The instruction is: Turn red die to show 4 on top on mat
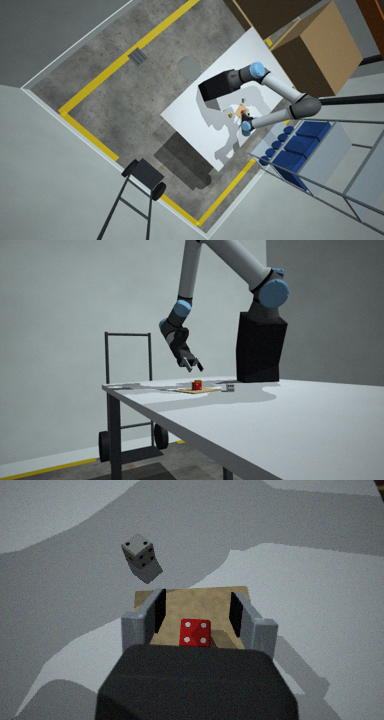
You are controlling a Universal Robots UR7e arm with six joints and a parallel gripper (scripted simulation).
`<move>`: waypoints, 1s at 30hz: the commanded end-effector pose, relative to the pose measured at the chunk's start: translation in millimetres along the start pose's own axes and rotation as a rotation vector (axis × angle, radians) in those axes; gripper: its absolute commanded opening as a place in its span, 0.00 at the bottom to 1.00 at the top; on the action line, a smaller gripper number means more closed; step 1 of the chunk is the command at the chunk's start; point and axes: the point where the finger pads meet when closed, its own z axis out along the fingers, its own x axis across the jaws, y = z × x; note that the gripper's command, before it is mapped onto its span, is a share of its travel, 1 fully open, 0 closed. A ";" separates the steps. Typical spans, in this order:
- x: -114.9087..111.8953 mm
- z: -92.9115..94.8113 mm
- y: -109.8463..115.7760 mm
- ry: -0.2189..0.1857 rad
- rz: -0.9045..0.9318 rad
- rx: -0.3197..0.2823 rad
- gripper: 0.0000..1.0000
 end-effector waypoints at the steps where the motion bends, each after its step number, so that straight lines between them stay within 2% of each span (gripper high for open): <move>1: 0.2 -0.6 -0.3 0.000 0.000 -0.001 1.00; 10: -0.5 0.1 -0.2 -0.005 -0.001 -0.030 1.00; 23: -1.3 1.1 -1.2 -0.010 -0.001 -0.180 1.00; 25: -1.3 1.1 -1.2 -0.010 -0.001 -0.180 1.00; 30: -0.5 0.4 -2.3 -0.005 -0.001 -0.231 1.00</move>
